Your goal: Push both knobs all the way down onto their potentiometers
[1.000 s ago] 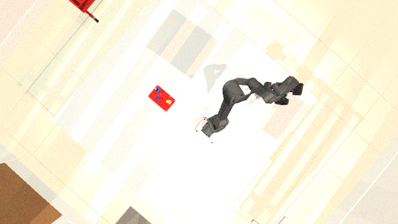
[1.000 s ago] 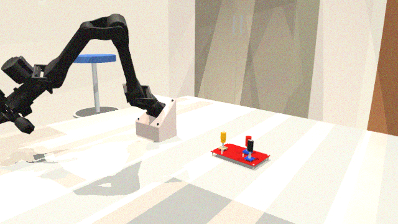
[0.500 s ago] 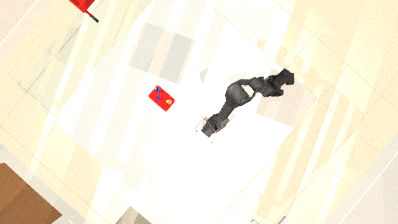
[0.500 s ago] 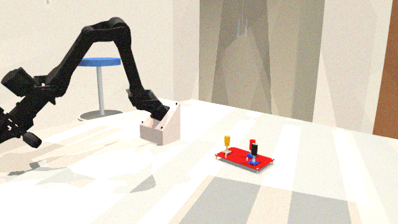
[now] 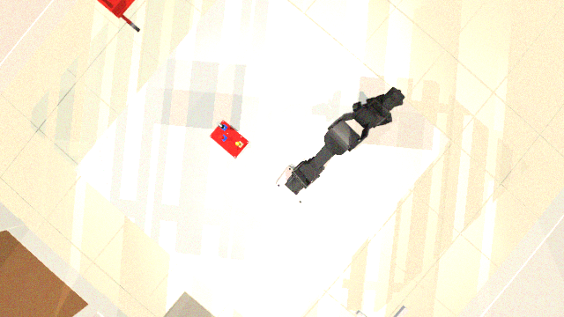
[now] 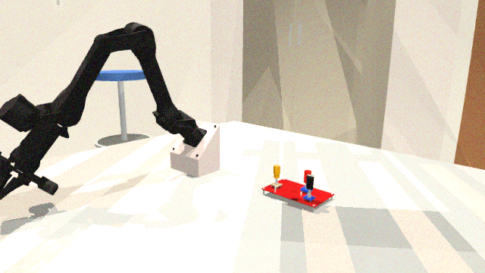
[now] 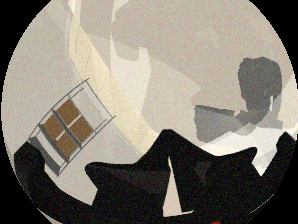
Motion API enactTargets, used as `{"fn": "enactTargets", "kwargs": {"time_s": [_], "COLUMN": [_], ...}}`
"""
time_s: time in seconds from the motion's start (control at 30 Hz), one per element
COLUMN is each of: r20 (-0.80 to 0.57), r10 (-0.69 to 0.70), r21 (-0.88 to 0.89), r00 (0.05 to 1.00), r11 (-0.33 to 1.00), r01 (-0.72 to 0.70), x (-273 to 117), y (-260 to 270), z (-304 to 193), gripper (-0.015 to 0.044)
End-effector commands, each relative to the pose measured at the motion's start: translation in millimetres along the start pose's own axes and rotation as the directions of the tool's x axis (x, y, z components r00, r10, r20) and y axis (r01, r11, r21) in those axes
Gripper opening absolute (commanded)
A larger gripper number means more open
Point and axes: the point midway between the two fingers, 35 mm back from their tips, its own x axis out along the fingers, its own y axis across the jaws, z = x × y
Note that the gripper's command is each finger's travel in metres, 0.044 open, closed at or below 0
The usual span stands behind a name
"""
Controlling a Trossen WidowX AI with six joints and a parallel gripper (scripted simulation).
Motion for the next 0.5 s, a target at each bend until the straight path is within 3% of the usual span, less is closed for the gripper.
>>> {"fn": "enactTargets", "kwargs": {"time_s": [0.0,0.47], "r20": [-0.021,-0.102], "r10": [-0.044,-0.198], "r21": [-0.037,-0.171], "r00": [0.999,0.975], "r11": [0.998,0.969], "r01": [0.043,0.179], "x": [9,20], "y": [-15,-71], "z": [-13,-58], "gripper": [0.0,0.0]}}
